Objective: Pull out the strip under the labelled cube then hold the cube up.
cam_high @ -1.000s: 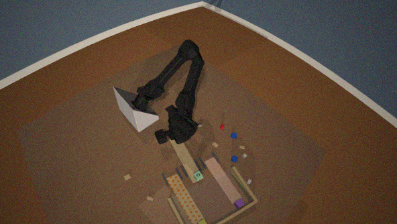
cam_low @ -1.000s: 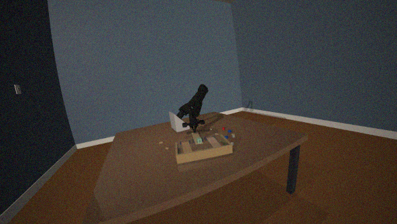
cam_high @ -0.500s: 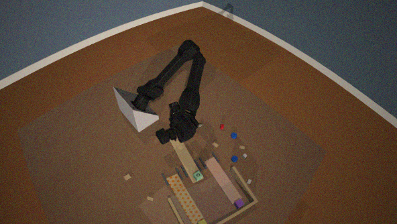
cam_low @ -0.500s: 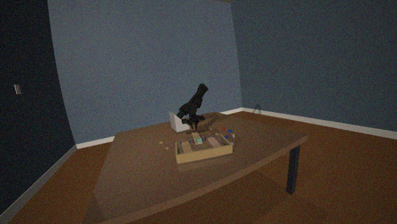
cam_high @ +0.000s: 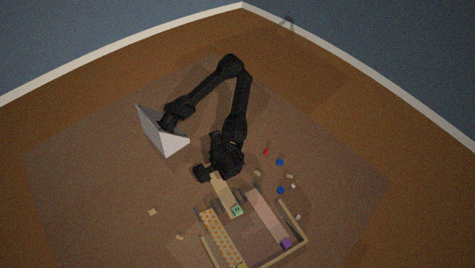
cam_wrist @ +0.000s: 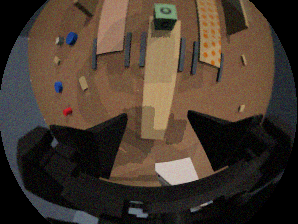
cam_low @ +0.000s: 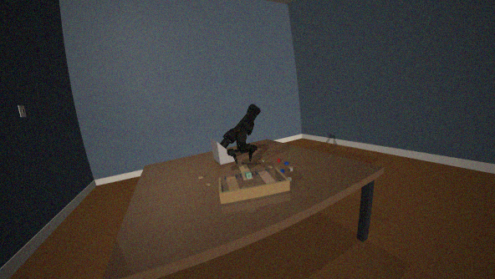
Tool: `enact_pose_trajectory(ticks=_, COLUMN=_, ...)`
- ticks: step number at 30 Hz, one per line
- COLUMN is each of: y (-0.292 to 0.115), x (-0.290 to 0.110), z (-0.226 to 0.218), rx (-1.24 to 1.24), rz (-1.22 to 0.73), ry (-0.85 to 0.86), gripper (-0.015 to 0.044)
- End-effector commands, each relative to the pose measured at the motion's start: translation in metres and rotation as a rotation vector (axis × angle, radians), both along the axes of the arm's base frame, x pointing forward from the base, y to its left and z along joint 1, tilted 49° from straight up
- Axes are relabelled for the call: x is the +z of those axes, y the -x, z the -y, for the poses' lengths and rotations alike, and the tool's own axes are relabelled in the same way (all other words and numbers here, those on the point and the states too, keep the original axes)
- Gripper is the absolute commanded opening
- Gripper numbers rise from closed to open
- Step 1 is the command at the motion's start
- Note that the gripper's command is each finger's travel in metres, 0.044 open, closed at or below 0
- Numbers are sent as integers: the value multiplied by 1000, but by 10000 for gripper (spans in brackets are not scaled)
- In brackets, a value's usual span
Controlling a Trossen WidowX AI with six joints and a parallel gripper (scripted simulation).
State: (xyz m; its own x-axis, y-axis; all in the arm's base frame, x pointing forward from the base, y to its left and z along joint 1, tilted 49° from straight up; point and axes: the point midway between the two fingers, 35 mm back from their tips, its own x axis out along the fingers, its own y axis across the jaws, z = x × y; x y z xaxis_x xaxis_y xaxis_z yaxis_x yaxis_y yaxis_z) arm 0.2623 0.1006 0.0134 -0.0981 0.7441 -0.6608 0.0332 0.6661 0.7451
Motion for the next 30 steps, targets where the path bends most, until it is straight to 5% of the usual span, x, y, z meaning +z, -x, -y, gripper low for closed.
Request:
enact_pose_trajectory(ticks=1, y=-16, x=-2, z=2, rx=5, rz=4, ry=3, gripper=440)
enact_pose_trajectory(ticks=30, y=-111, x=-9, z=11, rx=5, rz=8, ry=4, gripper=440)
